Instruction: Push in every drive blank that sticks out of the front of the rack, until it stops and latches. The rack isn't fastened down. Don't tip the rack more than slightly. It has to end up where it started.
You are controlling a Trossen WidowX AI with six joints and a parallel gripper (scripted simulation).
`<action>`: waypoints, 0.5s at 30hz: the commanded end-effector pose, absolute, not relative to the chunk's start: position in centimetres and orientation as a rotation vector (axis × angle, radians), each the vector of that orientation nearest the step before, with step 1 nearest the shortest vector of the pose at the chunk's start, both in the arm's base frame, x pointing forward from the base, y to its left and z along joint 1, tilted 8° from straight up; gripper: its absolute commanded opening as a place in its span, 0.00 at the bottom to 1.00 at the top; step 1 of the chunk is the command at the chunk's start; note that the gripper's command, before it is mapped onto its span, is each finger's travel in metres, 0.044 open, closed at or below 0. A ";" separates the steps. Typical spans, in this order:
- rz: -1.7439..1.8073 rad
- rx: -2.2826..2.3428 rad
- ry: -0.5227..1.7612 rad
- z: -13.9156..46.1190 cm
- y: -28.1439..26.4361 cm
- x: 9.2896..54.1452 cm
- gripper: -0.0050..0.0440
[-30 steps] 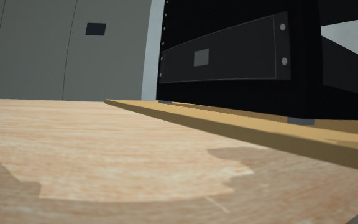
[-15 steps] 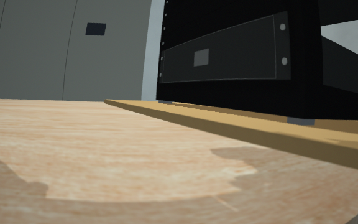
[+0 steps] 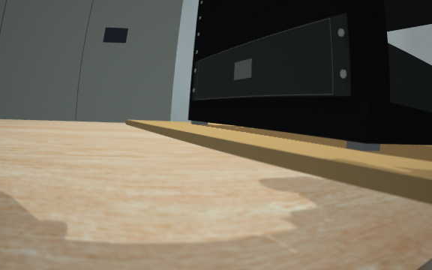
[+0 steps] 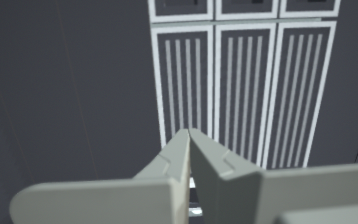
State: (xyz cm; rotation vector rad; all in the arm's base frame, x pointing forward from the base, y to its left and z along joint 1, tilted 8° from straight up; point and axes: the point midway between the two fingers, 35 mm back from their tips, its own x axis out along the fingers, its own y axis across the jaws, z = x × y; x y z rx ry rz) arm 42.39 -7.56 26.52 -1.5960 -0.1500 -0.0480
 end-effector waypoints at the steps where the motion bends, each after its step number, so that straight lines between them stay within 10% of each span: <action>1: -0.062 -1.605 -0.158 27.2 -7.6 42.7 0.00; 15: -0.062 -1.605 -0.158 27.2 -7.6 42.9 0.00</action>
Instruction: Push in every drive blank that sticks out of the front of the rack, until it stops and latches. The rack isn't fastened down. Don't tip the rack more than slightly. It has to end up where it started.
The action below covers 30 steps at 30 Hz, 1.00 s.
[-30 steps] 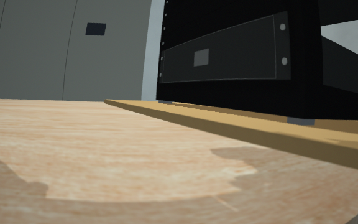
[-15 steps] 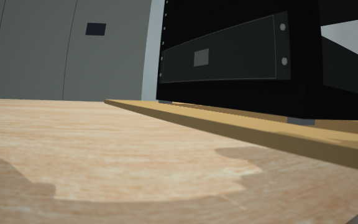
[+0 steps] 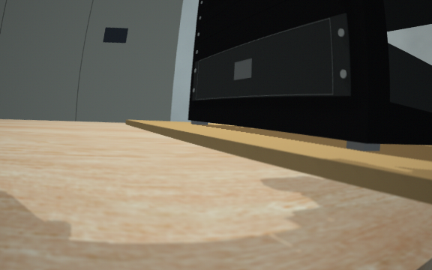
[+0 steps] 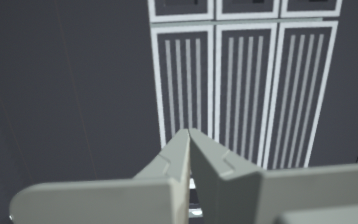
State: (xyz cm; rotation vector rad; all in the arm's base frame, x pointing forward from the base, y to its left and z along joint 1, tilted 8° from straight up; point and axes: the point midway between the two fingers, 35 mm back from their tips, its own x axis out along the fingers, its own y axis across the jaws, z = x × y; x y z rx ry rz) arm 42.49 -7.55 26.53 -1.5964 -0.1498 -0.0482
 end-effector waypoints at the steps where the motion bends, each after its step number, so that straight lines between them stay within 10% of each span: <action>1: -0.062 -1.605 -0.158 27.2 -7.6 42.9 0.00; 30: -0.062 -1.605 -0.158 26.3 -8.0 36.1 0.00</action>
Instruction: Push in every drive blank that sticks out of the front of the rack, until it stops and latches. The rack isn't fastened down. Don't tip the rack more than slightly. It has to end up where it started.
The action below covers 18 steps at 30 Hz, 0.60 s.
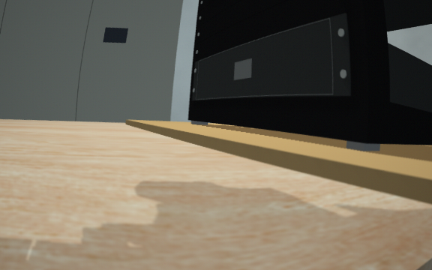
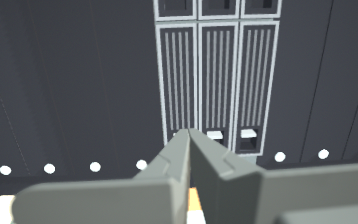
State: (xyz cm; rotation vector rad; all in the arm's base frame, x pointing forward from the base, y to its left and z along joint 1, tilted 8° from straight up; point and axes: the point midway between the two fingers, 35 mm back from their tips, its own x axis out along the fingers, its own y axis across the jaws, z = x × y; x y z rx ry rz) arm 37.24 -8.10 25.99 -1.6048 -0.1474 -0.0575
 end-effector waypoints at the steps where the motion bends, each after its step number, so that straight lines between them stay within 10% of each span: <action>1: -0.062 -1.605 -0.158 26.3 -8.0 36.1 0.00; 18: -0.062 -1.605 -0.158 25.9 -8.2 33.7 0.00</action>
